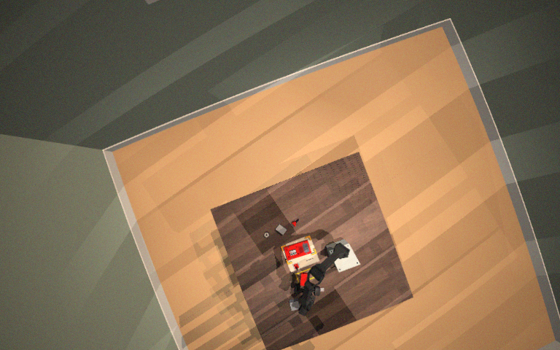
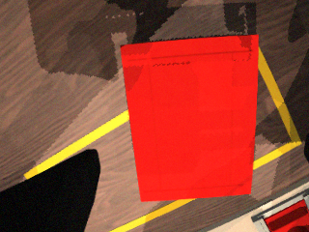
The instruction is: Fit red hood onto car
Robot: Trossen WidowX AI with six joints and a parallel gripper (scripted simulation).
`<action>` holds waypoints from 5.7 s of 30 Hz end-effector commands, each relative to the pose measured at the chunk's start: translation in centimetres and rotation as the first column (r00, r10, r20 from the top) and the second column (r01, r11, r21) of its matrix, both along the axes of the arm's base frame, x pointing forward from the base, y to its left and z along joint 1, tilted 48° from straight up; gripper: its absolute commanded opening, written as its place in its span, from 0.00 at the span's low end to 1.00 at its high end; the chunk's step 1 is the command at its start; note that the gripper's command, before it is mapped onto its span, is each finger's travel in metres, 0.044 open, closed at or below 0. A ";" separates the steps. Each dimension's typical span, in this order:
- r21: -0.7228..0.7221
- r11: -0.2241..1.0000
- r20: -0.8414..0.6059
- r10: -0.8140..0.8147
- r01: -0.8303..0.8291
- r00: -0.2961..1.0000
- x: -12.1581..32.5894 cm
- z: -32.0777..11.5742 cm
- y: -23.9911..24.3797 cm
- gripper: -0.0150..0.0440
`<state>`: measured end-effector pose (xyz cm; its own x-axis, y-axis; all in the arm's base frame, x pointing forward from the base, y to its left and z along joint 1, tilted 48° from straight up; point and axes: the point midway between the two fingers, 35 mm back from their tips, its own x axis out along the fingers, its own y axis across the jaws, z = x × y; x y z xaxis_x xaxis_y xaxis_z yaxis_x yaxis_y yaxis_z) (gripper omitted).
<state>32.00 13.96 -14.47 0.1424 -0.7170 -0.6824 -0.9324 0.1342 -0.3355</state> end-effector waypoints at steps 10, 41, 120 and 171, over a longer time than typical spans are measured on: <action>-0.005 1.000 -0.002 0.006 -0.006 1.000 0.2 -0.8 -1.0 1.00; -0.007 1.000 -0.002 0.006 -0.006 1.000 0.4 -2.2 -2.8 1.00; 0.001 1.000 -0.004 0.000 0.000 1.000 -0.9 3.4 3.3 0.25; 0.421 0.712 0.604 -0.682 0.562 0.413 3.3 21.5 -13.0 0.25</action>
